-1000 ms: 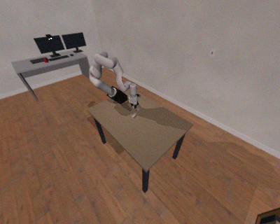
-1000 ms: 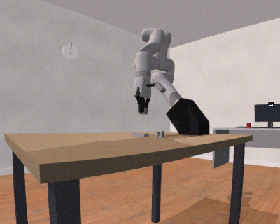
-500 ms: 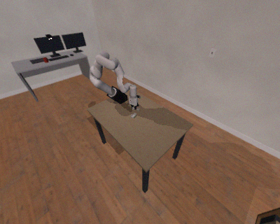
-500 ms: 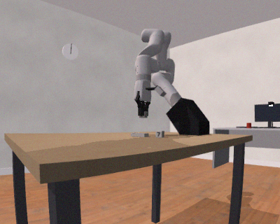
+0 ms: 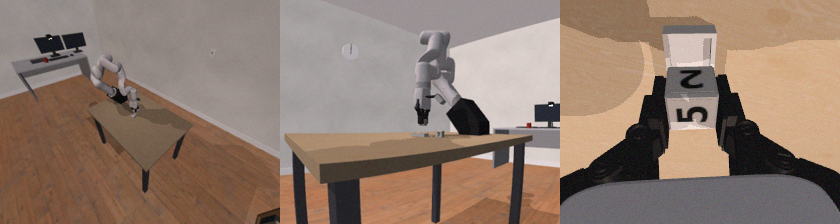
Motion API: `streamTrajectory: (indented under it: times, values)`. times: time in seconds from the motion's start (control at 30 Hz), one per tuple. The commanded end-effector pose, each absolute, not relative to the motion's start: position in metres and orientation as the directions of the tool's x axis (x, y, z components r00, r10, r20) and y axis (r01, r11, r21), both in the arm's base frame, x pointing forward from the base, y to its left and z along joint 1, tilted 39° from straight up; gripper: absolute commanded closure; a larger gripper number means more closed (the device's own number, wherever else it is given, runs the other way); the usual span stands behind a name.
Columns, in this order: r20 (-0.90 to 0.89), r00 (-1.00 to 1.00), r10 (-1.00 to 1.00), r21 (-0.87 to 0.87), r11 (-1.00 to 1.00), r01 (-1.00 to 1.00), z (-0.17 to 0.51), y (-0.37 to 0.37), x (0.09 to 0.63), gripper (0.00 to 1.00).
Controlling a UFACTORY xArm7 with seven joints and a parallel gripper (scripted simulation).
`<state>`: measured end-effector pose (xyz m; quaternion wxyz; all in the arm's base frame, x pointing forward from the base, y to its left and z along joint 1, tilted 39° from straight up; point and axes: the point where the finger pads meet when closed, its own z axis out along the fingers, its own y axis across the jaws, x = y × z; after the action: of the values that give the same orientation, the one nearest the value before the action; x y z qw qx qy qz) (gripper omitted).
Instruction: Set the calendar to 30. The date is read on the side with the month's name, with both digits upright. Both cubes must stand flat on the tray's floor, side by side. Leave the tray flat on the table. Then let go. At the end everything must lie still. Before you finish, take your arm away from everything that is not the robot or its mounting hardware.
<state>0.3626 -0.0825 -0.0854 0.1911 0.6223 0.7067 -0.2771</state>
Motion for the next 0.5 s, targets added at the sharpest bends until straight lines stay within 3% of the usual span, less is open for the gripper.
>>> streamTrajectory:
  times: [0.0, 0.47]
  values:
    - [-0.614, -0.152, 0.774, -0.151, 0.074, 0.986, -0.0895, -0.0851, 0.3638, 0.71]
    - [-0.614, -0.152, 0.774, -0.151, 0.074, 0.986, -0.0913, -0.0865, 0.3637, 0.71]
